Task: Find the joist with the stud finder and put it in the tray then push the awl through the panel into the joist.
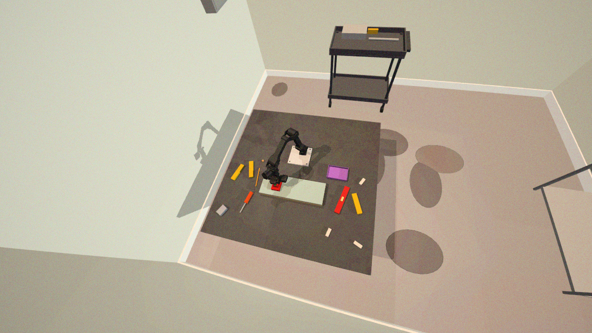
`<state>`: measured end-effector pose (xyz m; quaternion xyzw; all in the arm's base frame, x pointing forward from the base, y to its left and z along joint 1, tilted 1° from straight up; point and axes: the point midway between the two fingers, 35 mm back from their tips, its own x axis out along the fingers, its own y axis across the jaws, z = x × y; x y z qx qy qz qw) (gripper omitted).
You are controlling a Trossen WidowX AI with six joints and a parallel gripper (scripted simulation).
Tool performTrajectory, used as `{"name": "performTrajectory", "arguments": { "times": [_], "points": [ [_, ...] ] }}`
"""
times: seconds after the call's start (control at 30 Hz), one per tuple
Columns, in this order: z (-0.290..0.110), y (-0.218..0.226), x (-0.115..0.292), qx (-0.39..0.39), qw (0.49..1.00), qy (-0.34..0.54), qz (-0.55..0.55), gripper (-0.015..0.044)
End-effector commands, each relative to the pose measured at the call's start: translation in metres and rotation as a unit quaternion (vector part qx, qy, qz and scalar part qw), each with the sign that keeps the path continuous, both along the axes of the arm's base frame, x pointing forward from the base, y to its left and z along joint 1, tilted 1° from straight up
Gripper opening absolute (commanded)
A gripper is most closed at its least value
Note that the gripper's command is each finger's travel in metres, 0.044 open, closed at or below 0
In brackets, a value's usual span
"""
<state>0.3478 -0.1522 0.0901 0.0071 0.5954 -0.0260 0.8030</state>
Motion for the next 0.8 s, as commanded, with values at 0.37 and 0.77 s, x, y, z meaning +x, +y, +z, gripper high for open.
{"name": "performTrajectory", "arguments": {
  "times": [0.37,0.77],
  "points": [
    [-0.001,-0.032,0.000,0.001,1.000,0.001,0.003,0.0000],
    [0.000,-0.058,-0.002,0.000,1.000,0.001,0.003,0.0000]
  ]
}}
